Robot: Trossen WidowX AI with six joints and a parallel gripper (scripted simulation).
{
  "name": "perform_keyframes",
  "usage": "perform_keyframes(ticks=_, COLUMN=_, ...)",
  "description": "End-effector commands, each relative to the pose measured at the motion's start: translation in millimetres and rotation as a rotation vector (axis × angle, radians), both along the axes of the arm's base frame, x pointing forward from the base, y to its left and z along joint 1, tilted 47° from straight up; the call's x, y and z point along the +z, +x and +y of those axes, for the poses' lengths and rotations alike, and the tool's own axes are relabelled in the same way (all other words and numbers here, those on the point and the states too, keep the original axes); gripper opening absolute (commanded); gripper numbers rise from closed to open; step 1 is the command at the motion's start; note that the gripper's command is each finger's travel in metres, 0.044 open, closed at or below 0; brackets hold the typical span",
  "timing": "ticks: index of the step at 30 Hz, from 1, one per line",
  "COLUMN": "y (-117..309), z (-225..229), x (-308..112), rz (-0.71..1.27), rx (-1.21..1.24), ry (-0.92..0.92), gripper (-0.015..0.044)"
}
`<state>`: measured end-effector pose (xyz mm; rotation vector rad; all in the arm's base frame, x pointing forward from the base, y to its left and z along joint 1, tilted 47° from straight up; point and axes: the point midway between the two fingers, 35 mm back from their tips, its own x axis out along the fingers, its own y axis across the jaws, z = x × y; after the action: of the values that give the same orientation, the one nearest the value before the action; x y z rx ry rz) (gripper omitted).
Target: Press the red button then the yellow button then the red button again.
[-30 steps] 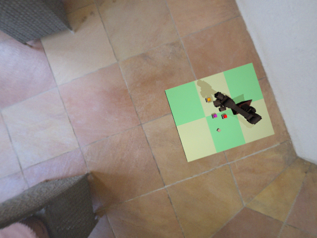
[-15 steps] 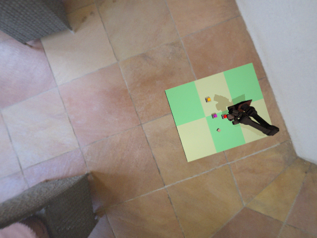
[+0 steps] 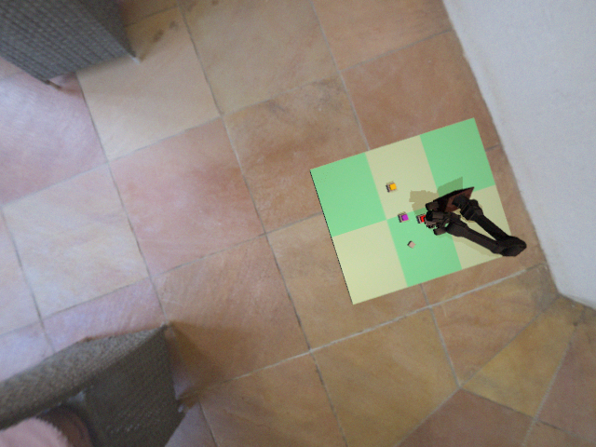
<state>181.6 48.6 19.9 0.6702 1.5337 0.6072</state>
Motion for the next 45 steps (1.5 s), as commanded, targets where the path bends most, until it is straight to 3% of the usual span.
perform_keyframes(ticks=1, y=1, z=4, x=-3, rz=-0.002, rx=-0.005, ry=0.003, gripper=0.0020)
perform_keyframes(ticks=24, y=-1, z=29, x=-26, rz=-0.002, rx=-0.005, ry=0.005, gripper=0.0020)
perform_keyframes(ticks=41, y=-1, z=29, x=-26, rz=-0.002, rx=-0.005, ry=0.005, gripper=0.0020)
perform_keyframes(ticks=45, y=1, z=9, x=-8, rz=-0.004, rx=-0.006, ry=0.001, gripper=0.0020)
